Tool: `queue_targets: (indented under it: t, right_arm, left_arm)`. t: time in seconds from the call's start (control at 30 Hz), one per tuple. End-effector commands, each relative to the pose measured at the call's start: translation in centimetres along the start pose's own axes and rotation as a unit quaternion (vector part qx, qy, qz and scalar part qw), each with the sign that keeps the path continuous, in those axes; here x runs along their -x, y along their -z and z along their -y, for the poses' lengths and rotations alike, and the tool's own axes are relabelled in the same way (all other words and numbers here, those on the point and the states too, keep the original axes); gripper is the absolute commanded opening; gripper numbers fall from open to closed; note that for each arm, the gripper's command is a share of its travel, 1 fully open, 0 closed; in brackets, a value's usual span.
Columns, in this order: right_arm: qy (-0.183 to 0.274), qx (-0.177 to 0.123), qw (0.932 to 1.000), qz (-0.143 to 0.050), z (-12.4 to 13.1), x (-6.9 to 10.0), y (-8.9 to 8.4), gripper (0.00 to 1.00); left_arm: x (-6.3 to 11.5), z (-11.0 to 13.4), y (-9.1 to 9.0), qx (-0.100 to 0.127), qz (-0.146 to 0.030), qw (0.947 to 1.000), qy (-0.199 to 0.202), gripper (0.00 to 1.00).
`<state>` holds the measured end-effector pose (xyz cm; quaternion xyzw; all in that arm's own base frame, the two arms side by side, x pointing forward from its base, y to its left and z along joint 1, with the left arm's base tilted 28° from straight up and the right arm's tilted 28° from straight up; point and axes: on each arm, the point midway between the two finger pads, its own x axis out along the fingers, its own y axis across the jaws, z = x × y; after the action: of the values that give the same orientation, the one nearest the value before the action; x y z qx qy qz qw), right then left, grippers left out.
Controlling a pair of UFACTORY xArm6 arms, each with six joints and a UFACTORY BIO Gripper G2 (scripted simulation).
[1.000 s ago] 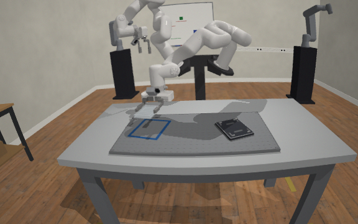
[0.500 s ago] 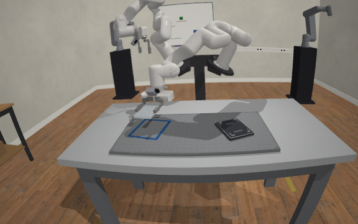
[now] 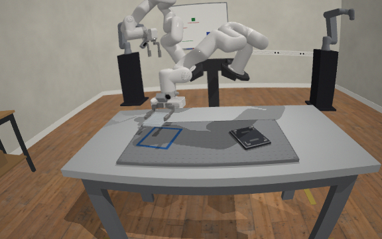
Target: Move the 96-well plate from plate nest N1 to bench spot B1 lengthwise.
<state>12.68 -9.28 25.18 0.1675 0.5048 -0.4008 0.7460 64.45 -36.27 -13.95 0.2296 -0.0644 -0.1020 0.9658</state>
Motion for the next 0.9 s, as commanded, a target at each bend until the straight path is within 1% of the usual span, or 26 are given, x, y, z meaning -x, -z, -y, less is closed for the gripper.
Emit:
queue_targets:
  t: [0.0,0.07,0.57,0.63,0.87]
  right_arm:
    - [0.0,0.0,1.0,0.001,0.0,0.1,-0.1,1.0]
    - [0.0,0.0,1.0,0.001,0.0,0.1,-0.1,1.0]
    - [0.0,0.0,1.0,0.001,0.0,0.1,-0.1,1.0]
    - [0.0,0.0,1.0,0.001,0.0,0.1,-0.1,1.0]
    - [0.0,0.0,1.0,0.001,0.0,0.1,-0.1,1.0]
  left_arm:
    - [-0.1,0.0,-0.3,0.001,0.002,1.0,0.0,0.0]
    - [-0.1,0.0,-0.3,0.001,0.002,1.0,0.0,0.0]
    - [-0.1,0.0,2.2,0.001,0.002,1.0,0.0,0.0]
    - [-0.1,0.0,2.2,0.001,0.002,1.0,0.0,0.0]
    - [-0.2,0.0,3.4,0.001,0.002,1.0,0.0,0.0]
